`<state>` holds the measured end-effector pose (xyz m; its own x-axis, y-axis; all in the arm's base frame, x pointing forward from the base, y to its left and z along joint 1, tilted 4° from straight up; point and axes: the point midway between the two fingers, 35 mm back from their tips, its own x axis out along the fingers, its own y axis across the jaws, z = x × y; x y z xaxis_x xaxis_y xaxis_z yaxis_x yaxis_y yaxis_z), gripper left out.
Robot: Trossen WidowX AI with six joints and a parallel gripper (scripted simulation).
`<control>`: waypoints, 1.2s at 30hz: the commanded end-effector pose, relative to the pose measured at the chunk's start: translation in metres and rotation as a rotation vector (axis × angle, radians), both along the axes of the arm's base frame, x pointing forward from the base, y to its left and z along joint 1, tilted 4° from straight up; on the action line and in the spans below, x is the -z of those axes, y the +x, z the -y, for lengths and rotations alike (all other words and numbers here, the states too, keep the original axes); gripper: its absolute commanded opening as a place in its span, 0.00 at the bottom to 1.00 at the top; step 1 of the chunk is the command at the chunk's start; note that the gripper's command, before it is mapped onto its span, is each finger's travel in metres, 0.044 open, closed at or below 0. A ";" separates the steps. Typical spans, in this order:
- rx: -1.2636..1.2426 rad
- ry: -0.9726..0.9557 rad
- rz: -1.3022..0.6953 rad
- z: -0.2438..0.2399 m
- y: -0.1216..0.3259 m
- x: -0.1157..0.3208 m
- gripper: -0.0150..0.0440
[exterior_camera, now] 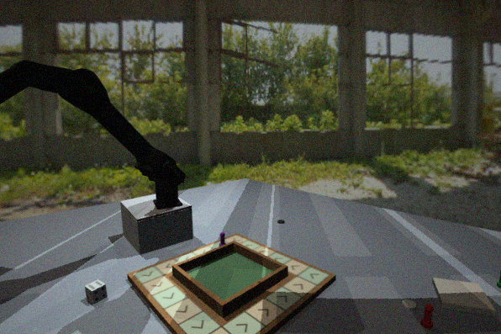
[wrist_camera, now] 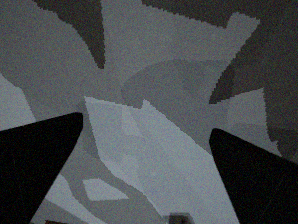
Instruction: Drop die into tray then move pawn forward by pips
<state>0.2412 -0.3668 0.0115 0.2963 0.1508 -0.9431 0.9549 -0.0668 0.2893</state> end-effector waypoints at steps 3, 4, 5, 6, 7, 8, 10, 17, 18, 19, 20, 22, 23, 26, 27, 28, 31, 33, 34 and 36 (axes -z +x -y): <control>-0.156 -0.056 0.003 -0.015 0.002 -0.004 0.80; -0.264 -0.093 0.005 -0.025 0.003 -0.006 0.75; -0.372 -0.129 0.006 -0.035 0.004 -0.009 0.72; -0.480 -0.164 0.008 -0.045 0.004 -0.010 0.72; -0.589 -0.198 0.009 -0.056 0.003 -0.012 0.72; -0.698 -0.231 0.010 -0.066 0.003 -0.014 0.72; -0.917 -0.293 0.011 -0.087 0.000 -0.016 0.72; -1.655 -0.462 0.010 -0.155 -0.021 -0.014 0.72; -1.727 -0.475 0.010 -0.161 -0.024 -0.014 0.72; -1.798 -0.488 0.010 -0.167 -0.027 -0.013 0.72; -1.870 -0.500 0.009 -0.173 -0.031 -0.012 0.72; -2.027 -0.523 0.007 -0.181 -0.038 -0.009 0.72; -2.068 -0.529 0.007 -0.184 -0.040 -0.009 0.72; -2.081 -0.530 0.007 -0.184 -0.041 -0.008 0.72; -2.081 -0.530 0.007 -0.184 -0.041 -0.008 0.72; -2.081 -0.530 0.007 -0.184 -0.041 -0.008 0.72; -2.081 -0.530 0.007 -0.186 -0.041 -0.008 0.72; -2.081 -0.530 0.007 -0.187 -0.041 -0.008 0.72; -2.081 -0.530 0.007 -0.187 -0.041 -0.008 0.72; -2.081 -0.530 0.007 -0.187 -0.041 -0.008 0.72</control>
<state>0.2021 -0.1812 0.0201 0.0988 -0.0248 -0.9948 -0.4687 0.8807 -0.0685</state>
